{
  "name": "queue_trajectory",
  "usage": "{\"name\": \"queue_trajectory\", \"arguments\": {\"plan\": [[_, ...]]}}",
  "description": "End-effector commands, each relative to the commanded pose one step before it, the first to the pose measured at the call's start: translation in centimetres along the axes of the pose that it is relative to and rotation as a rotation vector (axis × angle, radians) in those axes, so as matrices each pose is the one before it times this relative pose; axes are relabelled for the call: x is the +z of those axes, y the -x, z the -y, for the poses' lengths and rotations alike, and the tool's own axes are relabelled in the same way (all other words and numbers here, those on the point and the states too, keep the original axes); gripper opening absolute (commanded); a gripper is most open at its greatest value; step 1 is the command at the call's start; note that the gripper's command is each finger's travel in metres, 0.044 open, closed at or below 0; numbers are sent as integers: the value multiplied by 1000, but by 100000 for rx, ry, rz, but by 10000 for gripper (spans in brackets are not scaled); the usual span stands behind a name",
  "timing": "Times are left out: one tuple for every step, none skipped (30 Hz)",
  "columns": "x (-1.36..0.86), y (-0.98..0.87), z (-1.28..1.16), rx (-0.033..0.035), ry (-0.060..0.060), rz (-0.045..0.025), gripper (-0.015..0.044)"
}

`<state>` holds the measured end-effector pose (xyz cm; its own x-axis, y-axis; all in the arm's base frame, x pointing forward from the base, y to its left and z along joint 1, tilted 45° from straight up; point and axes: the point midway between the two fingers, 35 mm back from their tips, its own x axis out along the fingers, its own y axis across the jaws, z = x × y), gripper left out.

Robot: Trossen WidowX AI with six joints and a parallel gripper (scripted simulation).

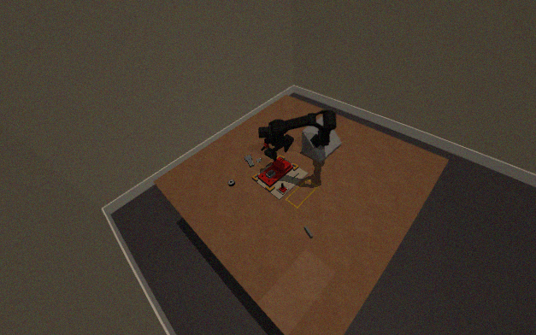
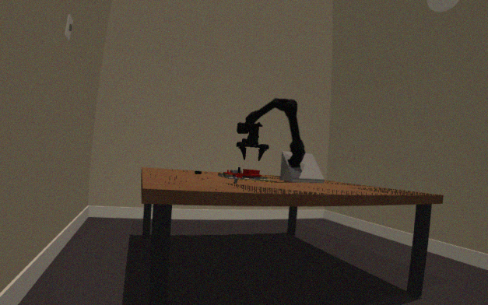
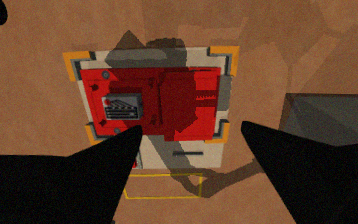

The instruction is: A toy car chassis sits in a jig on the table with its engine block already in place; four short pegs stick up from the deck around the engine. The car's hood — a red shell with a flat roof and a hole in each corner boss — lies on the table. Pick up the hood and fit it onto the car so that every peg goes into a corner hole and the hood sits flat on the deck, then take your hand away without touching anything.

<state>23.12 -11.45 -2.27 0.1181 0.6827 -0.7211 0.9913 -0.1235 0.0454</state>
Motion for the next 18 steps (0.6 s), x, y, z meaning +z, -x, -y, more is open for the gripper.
{"name": "queue_trajectory", "arguments": {"plan": [[-168, -163, 25, 116, -831, -757, 440], [3, -70, -6, 2, 0, 3, 440], [3, -74, -6, 2, 0, 3, 440], [3, -74, -6, 2, 0, 3, 440], [3, -74, -6, 2, 0, 3, 440], [3, -74, -6, 2, 0, 3, 440], [3, -74, -5, 2, 0, 3, 440], [3, -74, -5, 2, 0, 2, 440], [3, -74, -5, 2, 0, 2, 440], [3, -74, -5, 2, 0, 2, 440], [2, -74, -5, 2, 0, 2, 440], [2, -74, -4, 2, 0, 2, 440], [2, -74, -4, 2, 0, 1, 440], [2, -74, -4, 2, 0, 1, 440], [2, -75, -4, 2, 0, 1, 440], [2, -75, -4, 2, 0, 1, 440], [2, -75, -4, 2, 0, 0, 440], [1, -75, -3, 2, 0, 0, 440]]}}
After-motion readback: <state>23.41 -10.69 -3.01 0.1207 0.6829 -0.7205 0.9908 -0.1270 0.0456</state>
